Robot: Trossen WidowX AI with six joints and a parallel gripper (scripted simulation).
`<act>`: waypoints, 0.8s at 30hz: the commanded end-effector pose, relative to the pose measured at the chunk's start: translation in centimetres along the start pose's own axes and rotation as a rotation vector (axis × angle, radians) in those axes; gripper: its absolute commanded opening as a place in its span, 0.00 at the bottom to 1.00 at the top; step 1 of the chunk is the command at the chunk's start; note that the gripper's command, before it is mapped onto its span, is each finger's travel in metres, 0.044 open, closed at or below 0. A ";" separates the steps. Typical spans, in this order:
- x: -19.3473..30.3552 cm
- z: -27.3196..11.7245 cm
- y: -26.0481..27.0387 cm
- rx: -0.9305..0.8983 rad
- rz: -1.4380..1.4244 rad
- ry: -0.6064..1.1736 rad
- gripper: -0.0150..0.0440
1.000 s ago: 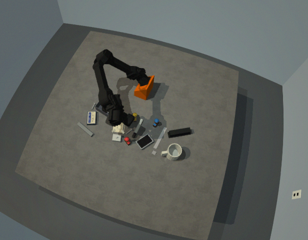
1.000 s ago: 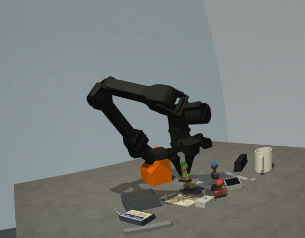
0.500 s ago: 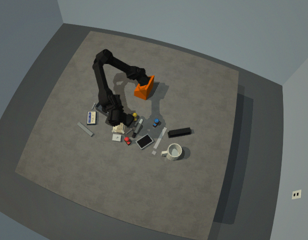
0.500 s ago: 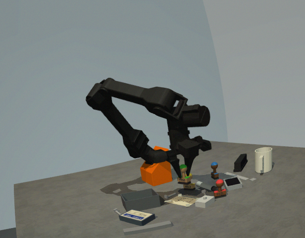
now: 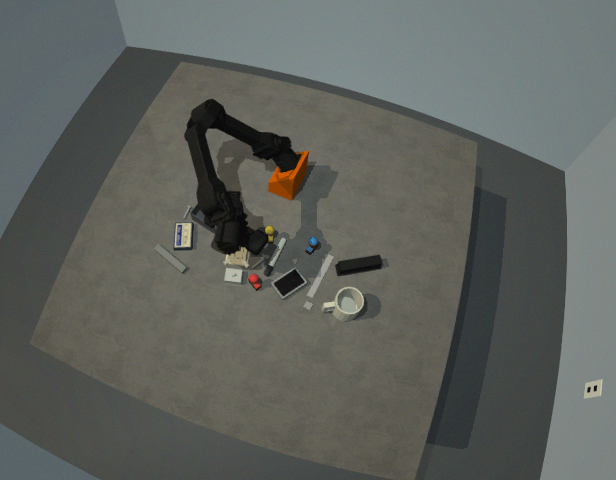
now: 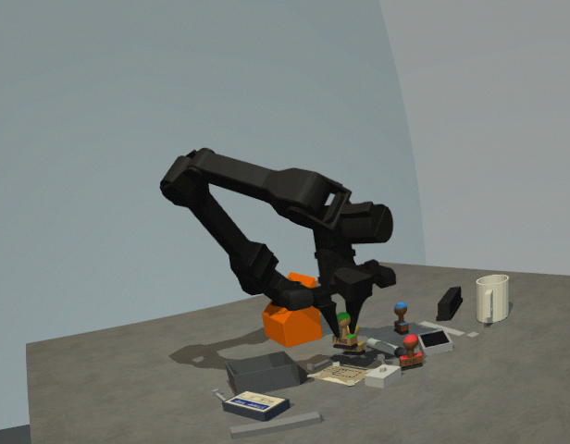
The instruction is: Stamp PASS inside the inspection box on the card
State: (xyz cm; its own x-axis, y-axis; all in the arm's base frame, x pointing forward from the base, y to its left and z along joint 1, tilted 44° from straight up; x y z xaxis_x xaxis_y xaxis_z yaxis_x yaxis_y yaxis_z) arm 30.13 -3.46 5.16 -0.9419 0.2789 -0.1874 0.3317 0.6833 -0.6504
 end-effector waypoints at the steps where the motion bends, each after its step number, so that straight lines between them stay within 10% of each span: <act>1: 0.0 0.4 -0.1 0.006 -0.006 -0.001 0.25; 24: 0.0 1.9 -0.1 0.004 -0.006 -0.003 0.25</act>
State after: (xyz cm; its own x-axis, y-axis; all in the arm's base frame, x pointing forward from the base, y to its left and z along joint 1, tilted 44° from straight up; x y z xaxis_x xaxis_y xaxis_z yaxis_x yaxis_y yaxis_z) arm 30.09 -4.56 3.99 -0.9420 0.2772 -0.1894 0.3319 0.6845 -0.6491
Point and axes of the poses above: the point midway between the two fingers, 35 mm back from their tips, its own z axis out along the fingers, its own y axis across the jaws, x = y × z, the point moved 2 cm from there along -z, back along the fingers, and after that the axes turned 6 degrees about z, right-handed, at the moved point
